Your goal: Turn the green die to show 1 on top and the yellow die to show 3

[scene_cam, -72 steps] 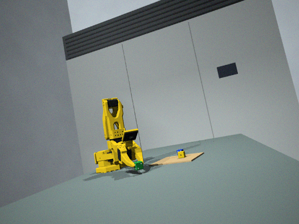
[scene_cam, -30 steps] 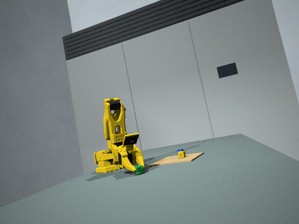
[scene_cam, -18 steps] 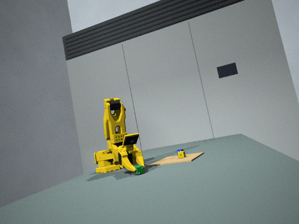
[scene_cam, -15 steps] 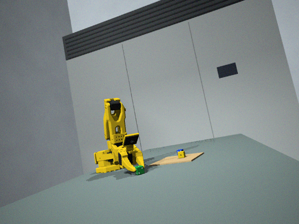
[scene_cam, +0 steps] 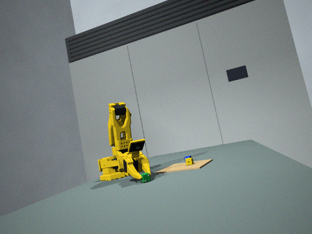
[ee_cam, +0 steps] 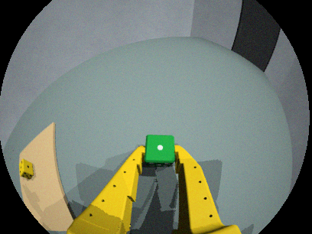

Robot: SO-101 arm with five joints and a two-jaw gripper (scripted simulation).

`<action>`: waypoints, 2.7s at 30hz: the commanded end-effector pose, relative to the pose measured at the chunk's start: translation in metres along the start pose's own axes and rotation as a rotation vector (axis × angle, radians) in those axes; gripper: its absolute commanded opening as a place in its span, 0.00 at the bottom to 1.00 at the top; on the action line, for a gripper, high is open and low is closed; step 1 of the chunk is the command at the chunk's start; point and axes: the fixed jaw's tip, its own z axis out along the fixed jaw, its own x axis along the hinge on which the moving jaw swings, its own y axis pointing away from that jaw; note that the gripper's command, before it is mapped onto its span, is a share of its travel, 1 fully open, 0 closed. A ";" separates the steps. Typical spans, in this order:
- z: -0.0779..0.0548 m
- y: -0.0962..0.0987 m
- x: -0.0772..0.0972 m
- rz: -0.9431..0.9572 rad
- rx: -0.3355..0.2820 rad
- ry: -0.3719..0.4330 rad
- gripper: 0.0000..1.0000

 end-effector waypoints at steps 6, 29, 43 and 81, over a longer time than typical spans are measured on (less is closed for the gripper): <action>0.001 0.003 -0.006 -0.012 -0.010 -0.035 0.11; 0.001 0.003 -0.006 -0.012 -0.010 -0.035 0.23; 0.001 0.003 -0.006 -0.012 -0.010 -0.035 0.29; -0.018 0.003 -0.052 -0.012 -0.010 -0.035 0.29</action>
